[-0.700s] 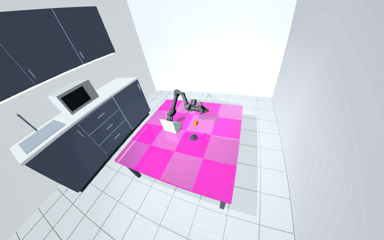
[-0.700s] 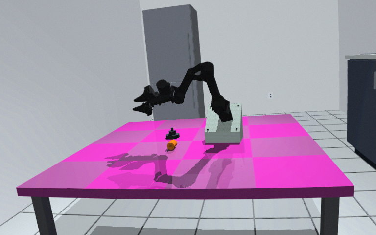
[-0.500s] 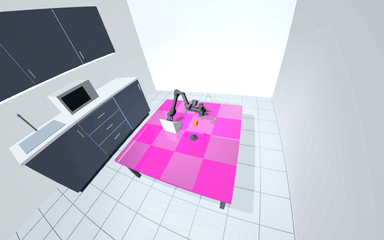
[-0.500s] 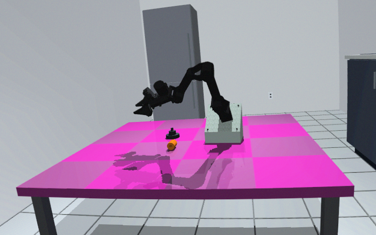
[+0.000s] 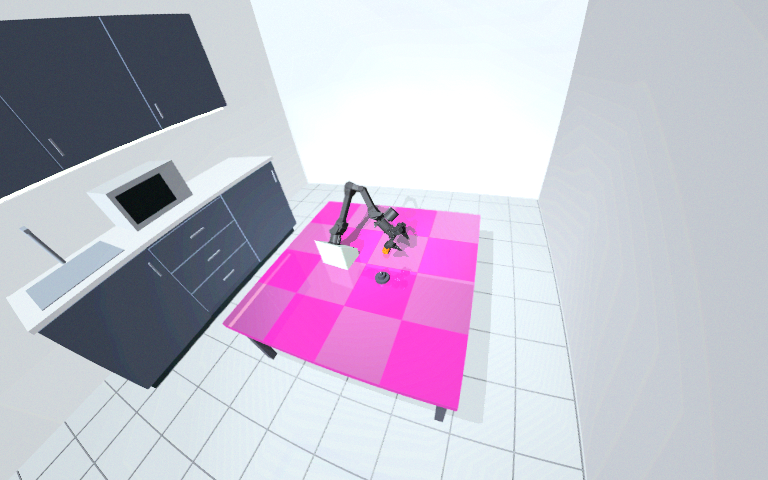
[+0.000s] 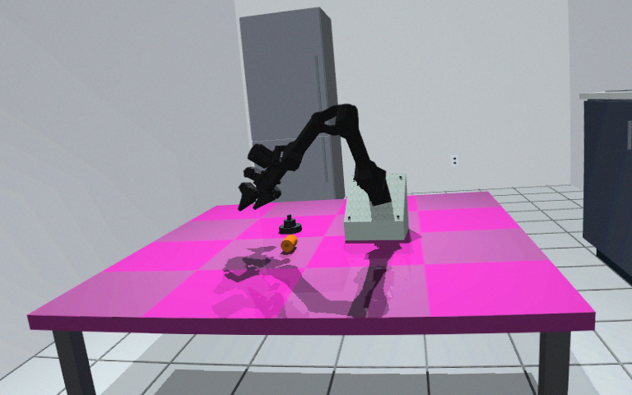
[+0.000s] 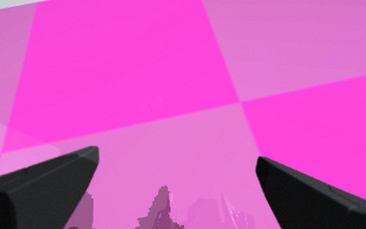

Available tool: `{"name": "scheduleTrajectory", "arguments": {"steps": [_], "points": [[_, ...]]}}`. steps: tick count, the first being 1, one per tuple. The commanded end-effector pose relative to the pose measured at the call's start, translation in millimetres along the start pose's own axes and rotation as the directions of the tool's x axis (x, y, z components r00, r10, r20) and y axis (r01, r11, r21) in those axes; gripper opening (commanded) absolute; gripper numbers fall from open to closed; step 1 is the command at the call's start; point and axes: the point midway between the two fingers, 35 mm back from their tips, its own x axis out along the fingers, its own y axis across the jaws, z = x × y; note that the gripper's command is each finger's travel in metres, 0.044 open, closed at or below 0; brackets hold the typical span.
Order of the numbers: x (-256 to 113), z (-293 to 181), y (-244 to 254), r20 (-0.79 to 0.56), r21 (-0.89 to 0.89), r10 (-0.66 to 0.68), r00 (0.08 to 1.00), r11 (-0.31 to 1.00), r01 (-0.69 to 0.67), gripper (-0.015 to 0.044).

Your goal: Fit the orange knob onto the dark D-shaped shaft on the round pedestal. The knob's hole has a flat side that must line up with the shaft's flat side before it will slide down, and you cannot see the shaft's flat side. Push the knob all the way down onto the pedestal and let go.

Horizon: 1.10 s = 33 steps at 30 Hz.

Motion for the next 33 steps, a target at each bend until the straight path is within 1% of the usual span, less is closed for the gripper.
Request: {"name": "scheduleTrajectory", "arguments": {"steps": [1, 6, 10, 11, 33], "points": [[-24, -83, -16, -0.494, 0.621, -0.075, 0.866, 0.667, 0.412, 0.044], [-42, -105, -10, -0.613, 0.697, -0.048, 0.789, 0.436, 0.569, 0.044], [-57, -118, -2, -0.689, 0.703, -0.012, 0.725, 0.234, 0.672, 0.044], [-59, -120, 0, -0.697, 0.7, -0.006, 0.717, 0.206, 0.683, 0.044], [-59, -121, 0, -0.698, 0.7, -0.006, 0.716, 0.202, 0.685, 0.044]]}}
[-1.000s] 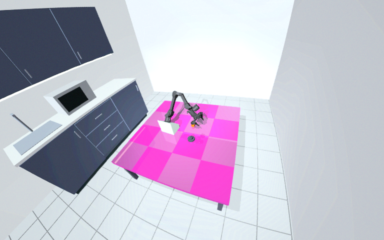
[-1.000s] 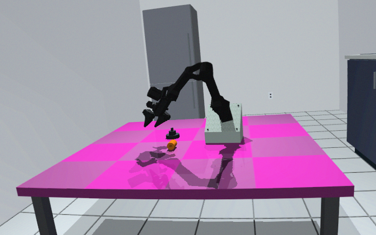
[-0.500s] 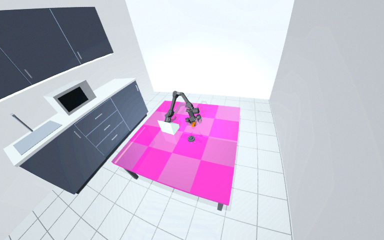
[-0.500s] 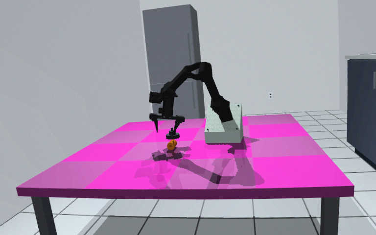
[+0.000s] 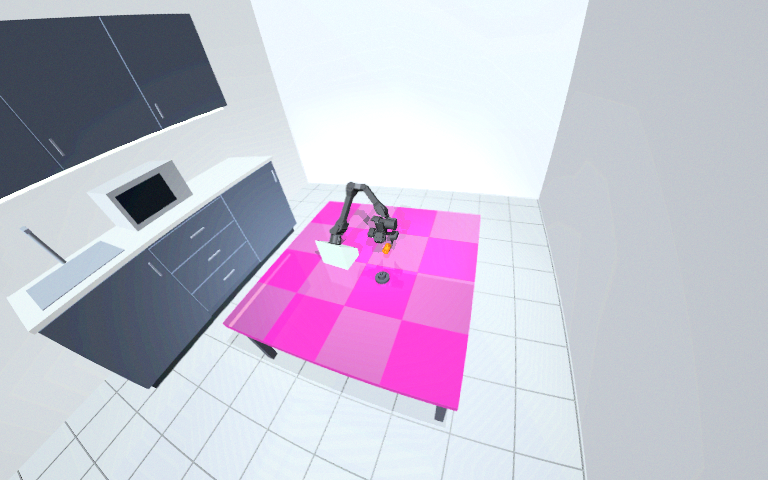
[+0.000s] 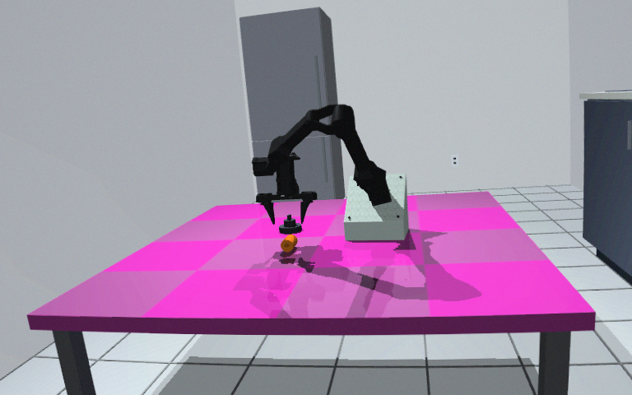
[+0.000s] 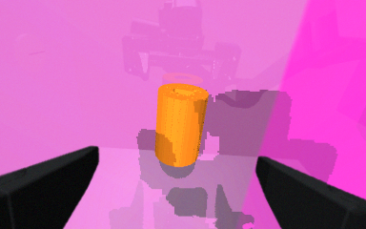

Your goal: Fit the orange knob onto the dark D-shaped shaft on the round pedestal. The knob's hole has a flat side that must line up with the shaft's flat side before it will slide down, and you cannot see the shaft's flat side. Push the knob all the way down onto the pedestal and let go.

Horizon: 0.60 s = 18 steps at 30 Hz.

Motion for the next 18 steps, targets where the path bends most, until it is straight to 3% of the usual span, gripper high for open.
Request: {"name": "scheduleTrajectory", "arguments": {"steps": [1, 5, 18], "points": [[4, 0, -1, -0.007, 0.016, -0.006, 1.0, 1.0, 0.007, 0.044], [23, 3, -1, -0.008, 0.016, -0.006, 1.0, 1.0, 0.006, 0.044], [36, 5, 0, -0.007, 0.016, -0.007, 1.0, 1.0, 0.007, 0.044]]}}
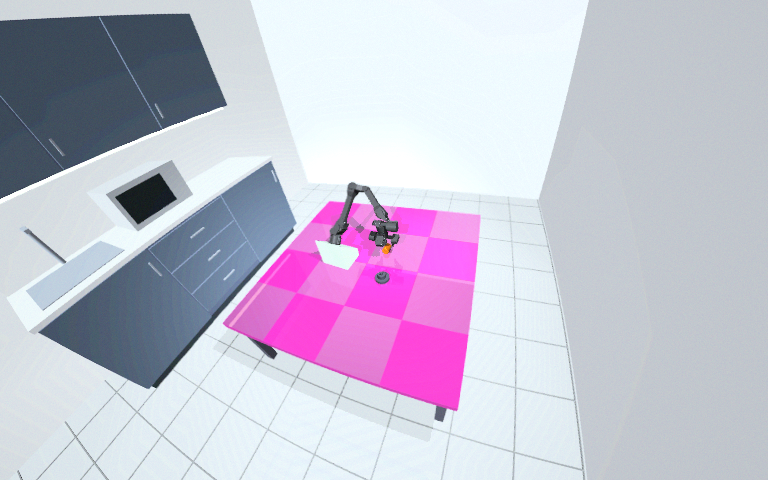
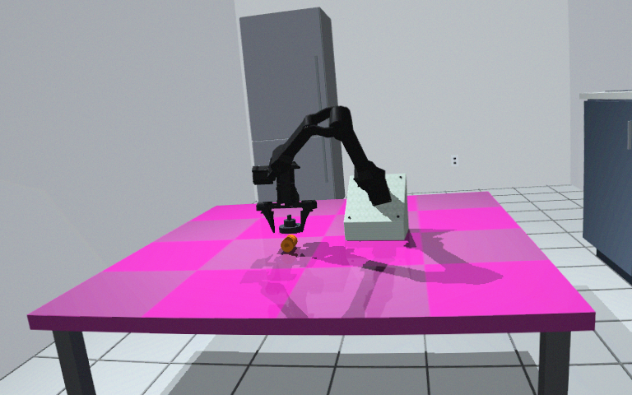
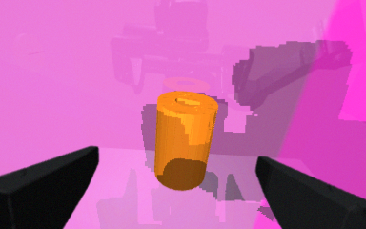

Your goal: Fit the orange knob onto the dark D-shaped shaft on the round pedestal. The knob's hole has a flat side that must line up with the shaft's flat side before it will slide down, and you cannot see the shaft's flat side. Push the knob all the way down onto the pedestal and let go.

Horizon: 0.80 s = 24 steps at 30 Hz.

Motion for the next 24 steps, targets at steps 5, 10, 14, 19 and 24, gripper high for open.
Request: {"name": "scheduleTrajectory", "arguments": {"steps": [5, 10, 14, 19, 24], "points": [[16, 4, -2, -0.001, 0.01, -0.01, 1.0, 1.0, 0.01, 0.044], [24, 6, -2, -0.001, 0.01, -0.01, 1.0, 1.0, 0.01, 0.044], [30, 6, -3, -0.002, 0.01, -0.01, 1.0, 1.0, 0.01, 0.044], [37, 7, -3, -0.003, 0.011, -0.01, 1.0, 1.0, 0.01, 0.044], [41, 8, -4, -0.004, 0.011, -0.01, 1.0, 1.0, 0.01, 0.0414]]}}
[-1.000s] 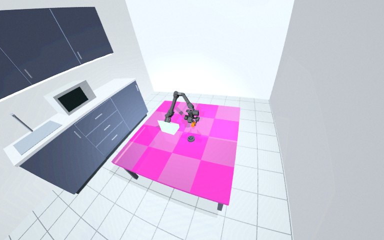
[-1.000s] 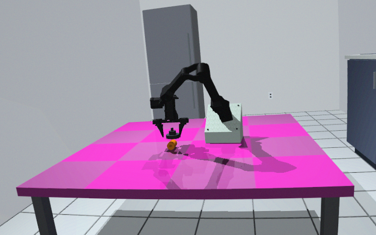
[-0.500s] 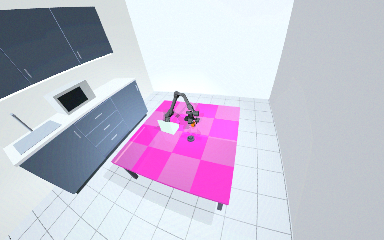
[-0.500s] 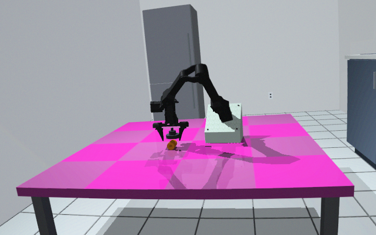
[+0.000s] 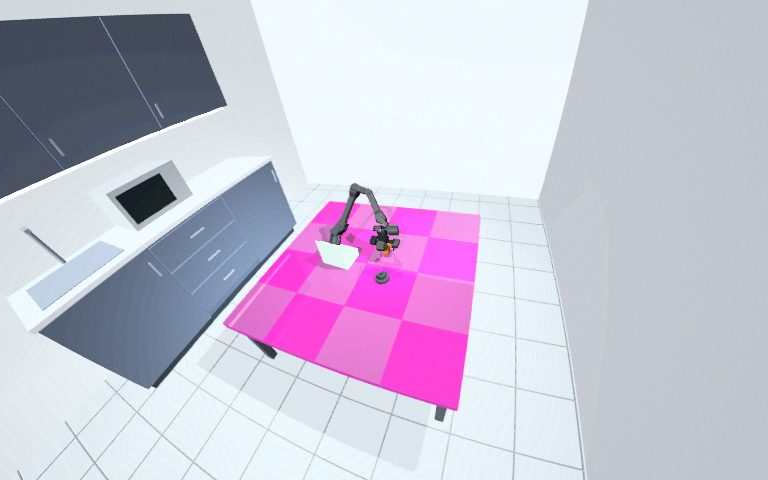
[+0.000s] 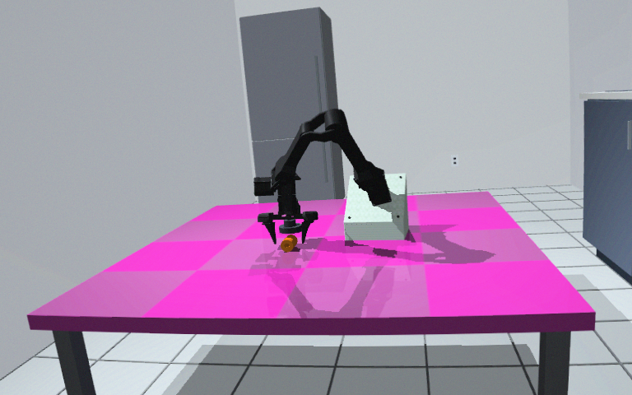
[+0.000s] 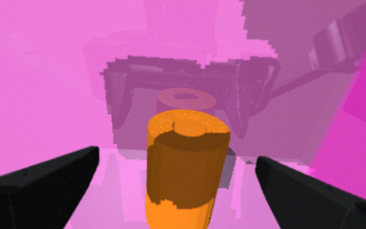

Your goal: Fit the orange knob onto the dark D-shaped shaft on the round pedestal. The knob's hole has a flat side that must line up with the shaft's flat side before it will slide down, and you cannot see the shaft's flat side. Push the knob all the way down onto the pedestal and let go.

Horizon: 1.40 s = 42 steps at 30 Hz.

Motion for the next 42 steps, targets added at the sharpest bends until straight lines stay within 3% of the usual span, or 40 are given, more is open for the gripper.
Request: {"name": "scheduleTrajectory", "arguments": {"steps": [1, 7, 18, 31, 42], "points": [[5, 3, -3, 0.004, 0.01, -0.007, 1.0, 1.0, 0.007, 0.0387], [5, 3, -3, 0.004, 0.01, -0.007, 1.0, 1.0, 0.007, 0.024], [5, 3, -3, 0.004, 0.01, -0.007, 1.0, 1.0, 0.007, 0.024], [5, 3, -2, 0.005, 0.01, -0.007, 1.0, 1.0, 0.007, 0.0179], [-1, -7, -2, 0.163, 0.007, -0.008, 0.987, 1.0, 0.007, 0.0179]]}}
